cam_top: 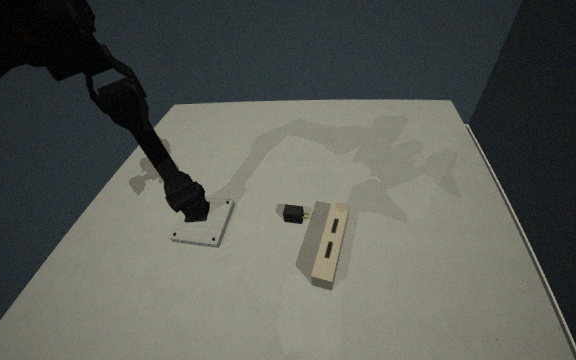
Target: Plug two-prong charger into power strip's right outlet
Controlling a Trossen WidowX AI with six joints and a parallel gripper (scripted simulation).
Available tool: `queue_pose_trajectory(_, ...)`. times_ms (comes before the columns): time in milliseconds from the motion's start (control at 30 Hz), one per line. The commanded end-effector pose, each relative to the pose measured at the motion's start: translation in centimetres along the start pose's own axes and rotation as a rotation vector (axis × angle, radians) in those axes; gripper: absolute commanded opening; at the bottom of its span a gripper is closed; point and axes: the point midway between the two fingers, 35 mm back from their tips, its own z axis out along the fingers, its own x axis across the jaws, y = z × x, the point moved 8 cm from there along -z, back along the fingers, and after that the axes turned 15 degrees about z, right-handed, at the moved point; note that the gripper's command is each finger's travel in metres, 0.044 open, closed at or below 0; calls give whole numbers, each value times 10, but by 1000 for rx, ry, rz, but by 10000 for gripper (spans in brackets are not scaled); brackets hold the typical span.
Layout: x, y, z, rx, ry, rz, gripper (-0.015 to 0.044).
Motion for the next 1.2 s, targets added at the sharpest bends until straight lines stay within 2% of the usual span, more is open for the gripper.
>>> queue_pose_trajectory(0,4,-43,7,153,12,-44,440)
queue_pose_trajectory(567,29,-166,-17,619,101,-173,440)
queue_pose_trajectory(1167,40,-279,-89,1102,194,-390,440)
